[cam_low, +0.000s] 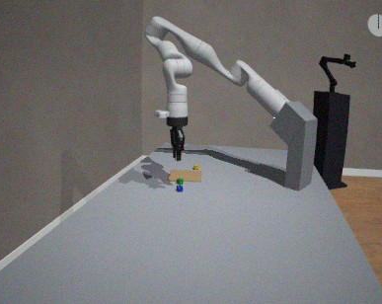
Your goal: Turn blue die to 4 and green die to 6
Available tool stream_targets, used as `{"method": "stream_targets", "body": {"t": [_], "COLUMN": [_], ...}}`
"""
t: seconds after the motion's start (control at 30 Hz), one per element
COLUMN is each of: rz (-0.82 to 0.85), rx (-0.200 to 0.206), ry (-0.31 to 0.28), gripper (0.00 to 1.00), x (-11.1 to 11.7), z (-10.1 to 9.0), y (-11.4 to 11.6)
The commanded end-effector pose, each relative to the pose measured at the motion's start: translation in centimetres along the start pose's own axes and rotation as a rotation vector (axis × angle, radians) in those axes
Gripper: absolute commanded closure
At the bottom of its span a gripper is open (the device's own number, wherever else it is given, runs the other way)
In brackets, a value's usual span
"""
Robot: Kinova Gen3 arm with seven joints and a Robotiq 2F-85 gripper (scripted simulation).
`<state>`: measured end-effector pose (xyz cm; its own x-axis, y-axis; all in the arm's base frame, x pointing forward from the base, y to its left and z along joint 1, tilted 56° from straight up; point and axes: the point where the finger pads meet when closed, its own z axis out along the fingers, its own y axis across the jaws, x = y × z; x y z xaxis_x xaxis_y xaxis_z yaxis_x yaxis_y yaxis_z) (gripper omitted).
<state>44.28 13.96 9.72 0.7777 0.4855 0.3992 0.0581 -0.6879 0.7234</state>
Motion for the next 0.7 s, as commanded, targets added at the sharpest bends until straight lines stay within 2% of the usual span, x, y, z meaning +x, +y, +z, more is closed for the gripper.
{"method": "stream_targets", "body": {"t": [0.0, 0.03, 0.07, 0.37, 0.43, 0.5, 0.6, 0.67], "rz": [0.001, 0.001, 0.001, 0.001, -0.007, -0.007, -0.031, -0.040], "rx": [0.002, 0.002, 0.002, 0.002, 0.001, 0.001, 0.001, 0.002], "ry": [0.002, 0.002, 0.002, 0.002, 0.003, 0.003, 0.003, 0.002], "gripper": [0.65, 0.65, 0.00, 0.00, 0.00, 0.00, 0.00, 0.00], "x": [0.1, 0.1, 0.1, 0.1, 0.0, 0.0, -0.6, -0.9], "z": [-0.1, -0.1, -0.1, 0.0, 0.8, 0.8, 3.4, 4.2], "y": [0.0, 0.0, 0.0, 0.0, 0.0, 0.0, 0.1, 0.1]}}
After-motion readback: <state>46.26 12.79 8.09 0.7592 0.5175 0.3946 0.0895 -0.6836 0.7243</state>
